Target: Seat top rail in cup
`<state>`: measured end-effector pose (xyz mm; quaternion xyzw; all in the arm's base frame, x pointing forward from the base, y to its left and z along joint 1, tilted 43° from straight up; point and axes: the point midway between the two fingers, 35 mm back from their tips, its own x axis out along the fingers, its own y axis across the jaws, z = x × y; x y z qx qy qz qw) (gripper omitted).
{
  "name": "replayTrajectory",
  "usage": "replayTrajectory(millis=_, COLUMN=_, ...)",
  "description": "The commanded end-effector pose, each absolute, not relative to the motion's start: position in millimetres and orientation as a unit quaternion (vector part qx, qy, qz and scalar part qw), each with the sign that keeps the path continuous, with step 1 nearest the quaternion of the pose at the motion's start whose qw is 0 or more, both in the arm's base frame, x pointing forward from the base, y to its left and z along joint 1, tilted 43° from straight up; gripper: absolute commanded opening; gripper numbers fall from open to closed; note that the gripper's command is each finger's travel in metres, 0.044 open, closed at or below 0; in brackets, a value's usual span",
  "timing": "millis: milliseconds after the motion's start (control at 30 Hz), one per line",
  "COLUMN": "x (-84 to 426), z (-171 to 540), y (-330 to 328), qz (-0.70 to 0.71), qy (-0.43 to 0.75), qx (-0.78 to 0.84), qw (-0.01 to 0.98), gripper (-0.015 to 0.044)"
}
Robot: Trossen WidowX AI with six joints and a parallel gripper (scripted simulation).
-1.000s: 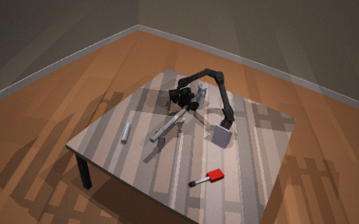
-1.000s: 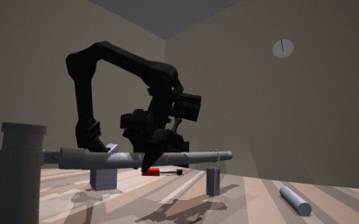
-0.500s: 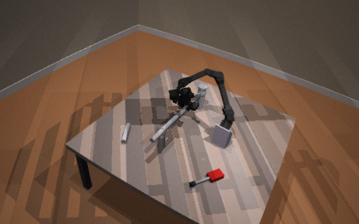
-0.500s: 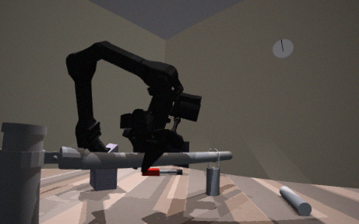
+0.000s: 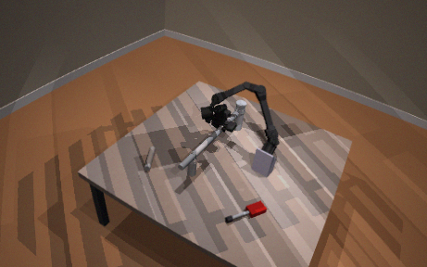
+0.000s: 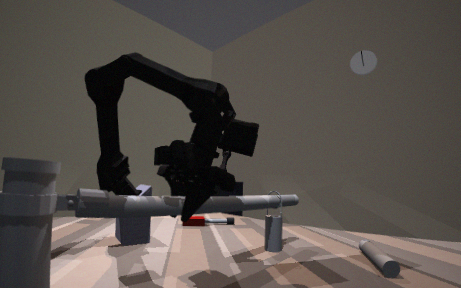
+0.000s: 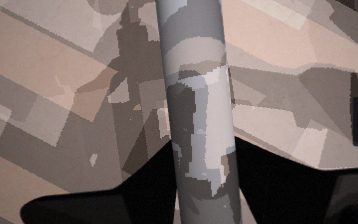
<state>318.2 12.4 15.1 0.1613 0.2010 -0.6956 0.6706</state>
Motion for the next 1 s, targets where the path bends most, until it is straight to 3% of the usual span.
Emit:
replayTrajectory(millis=0, x=319.9, z=21.9, y=12.0, qz=-0.693, qy=0.197, qx=0.158, qw=0.675, gripper=0.0000)
replayTrajectory(millis=967, x=319.7, z=24.1, y=9.4, qz=-0.696, qy=0.201, qx=0.161, qw=0.671, gripper=0.0000)
